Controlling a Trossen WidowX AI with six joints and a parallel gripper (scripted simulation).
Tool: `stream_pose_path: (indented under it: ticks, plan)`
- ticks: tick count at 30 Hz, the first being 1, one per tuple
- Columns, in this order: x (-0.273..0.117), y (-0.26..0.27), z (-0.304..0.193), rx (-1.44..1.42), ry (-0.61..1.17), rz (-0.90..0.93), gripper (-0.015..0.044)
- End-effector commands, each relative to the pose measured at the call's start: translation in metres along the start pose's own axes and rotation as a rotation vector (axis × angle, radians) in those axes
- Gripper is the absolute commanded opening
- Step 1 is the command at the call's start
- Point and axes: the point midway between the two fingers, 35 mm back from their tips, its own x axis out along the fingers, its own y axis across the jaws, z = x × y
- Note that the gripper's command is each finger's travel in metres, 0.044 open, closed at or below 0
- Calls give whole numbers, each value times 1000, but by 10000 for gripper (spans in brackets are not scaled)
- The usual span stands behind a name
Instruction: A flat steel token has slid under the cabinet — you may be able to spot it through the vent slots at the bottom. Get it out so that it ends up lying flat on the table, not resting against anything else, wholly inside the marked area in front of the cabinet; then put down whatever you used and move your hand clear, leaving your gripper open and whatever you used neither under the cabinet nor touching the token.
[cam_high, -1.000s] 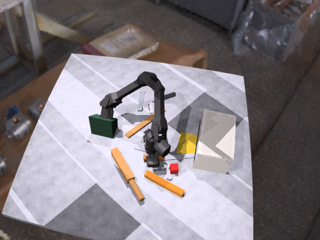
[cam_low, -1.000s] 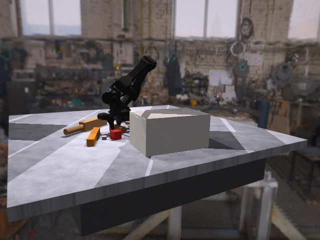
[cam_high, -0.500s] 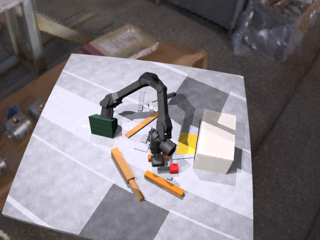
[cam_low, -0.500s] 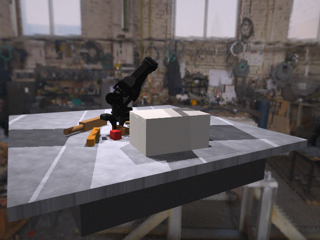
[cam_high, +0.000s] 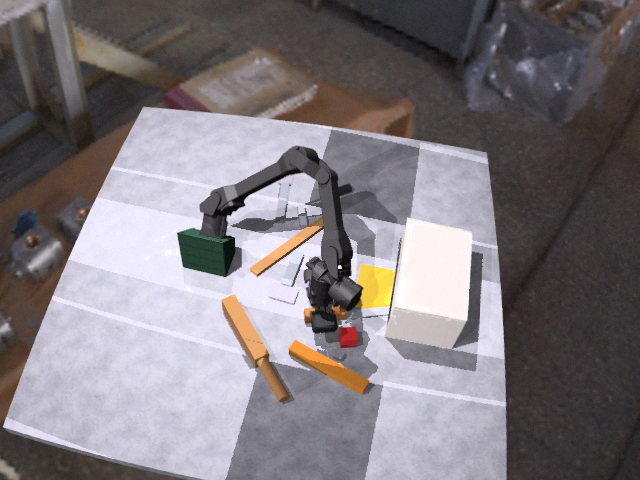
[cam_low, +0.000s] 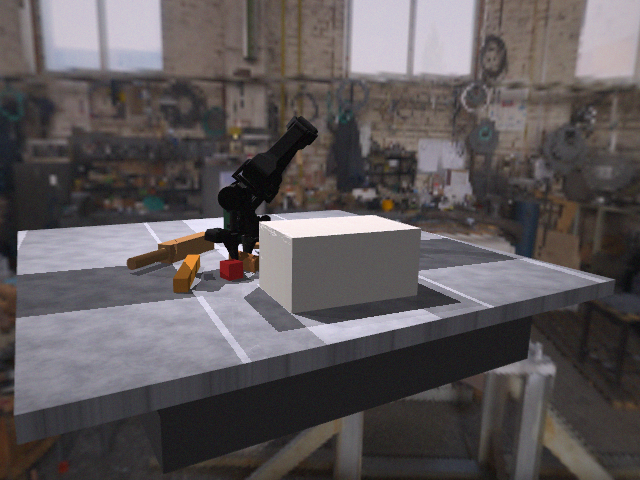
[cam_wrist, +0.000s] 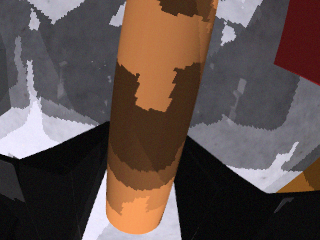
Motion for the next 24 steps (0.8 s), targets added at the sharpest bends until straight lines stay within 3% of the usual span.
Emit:
stream_pose_path:
  ticks: [1,24]
  plan:
    - [0,-1,8,0,1,-3,0]
    - [0,-1,37,-1,0,-3,0]
